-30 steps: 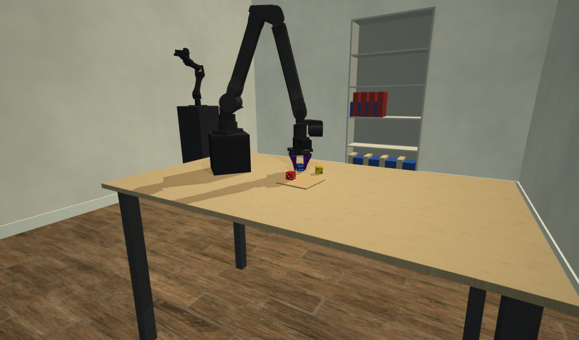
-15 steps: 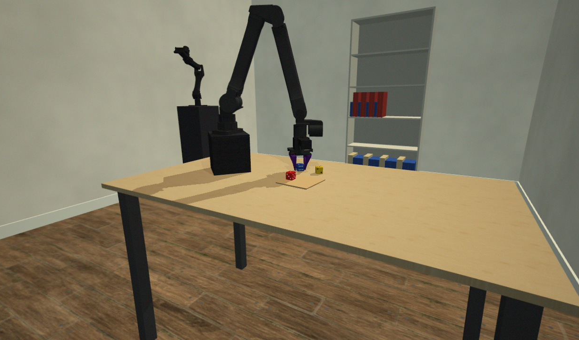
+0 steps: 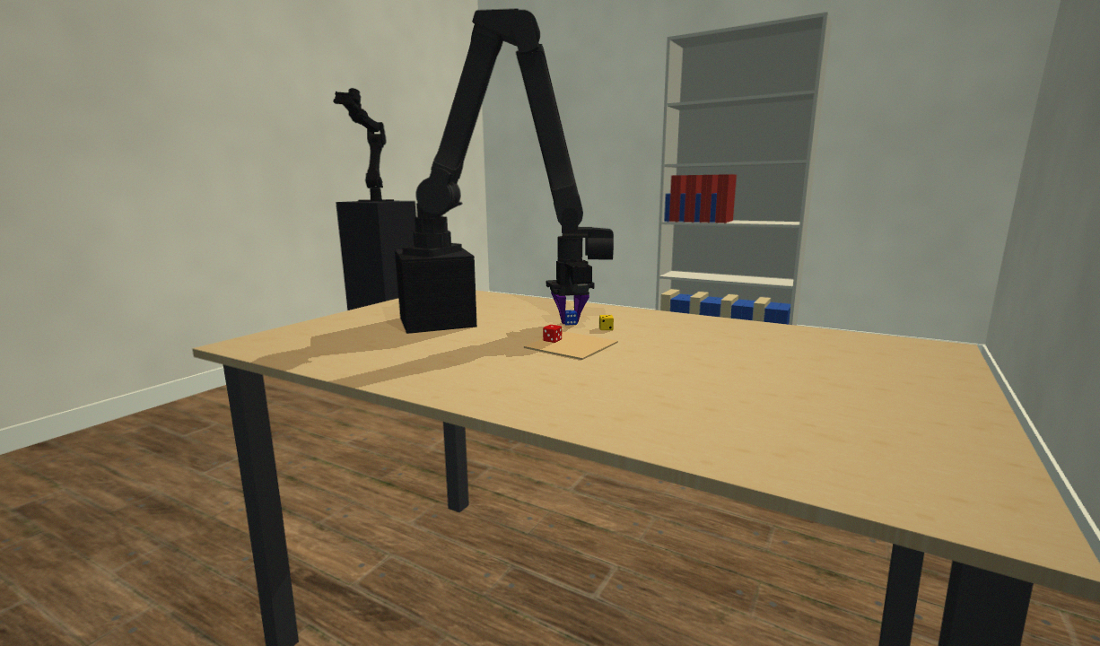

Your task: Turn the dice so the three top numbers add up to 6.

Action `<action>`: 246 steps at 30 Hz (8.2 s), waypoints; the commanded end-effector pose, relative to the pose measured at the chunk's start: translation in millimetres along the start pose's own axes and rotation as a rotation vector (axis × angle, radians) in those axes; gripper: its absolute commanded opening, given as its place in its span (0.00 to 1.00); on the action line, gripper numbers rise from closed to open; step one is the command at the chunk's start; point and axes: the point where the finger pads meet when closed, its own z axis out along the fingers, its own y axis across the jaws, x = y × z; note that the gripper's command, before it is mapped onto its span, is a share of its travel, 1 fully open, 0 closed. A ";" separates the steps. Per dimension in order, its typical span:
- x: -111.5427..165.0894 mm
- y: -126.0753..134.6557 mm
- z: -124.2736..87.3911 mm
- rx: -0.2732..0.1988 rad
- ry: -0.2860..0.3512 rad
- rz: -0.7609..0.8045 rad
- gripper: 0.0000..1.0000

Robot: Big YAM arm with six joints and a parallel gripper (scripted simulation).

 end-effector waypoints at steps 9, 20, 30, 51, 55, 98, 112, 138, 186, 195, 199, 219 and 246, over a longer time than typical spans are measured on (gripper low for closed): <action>-8.5 16.4 -8.3 -0.046 -0.019 0.002 0.26; -8.5 16.4 -8.3 -0.046 -0.019 0.002 0.26; -3.8 4.5 -18.3 -0.017 -0.010 0.001 0.26; -4.9 17.3 -114.4 -0.043 -0.017 0.001 0.26; -5.1 18.1 -114.2 -0.046 -0.018 0.001 0.26; -178.2 -28.1 -115.4 -0.018 -0.034 -0.802 0.26; -180.0 -34.3 -104.3 -0.013 -0.026 -0.783 0.26; -185.0 -31.5 -15.2 -0.016 -0.033 -0.780 0.26; -185.8 -31.4 -17.0 -0.021 -0.044 -0.780 0.26; -185.2 -33.4 -17.1 -0.021 -0.044 -0.780 0.26; -184.5 -32.9 -17.2 -0.021 -0.044 -0.782 0.26; -184.5 -33.0 -17.1 -0.021 -0.044 -0.782 0.26; -185.7 -32.2 -10.8 -0.019 -0.040 -0.781 0.26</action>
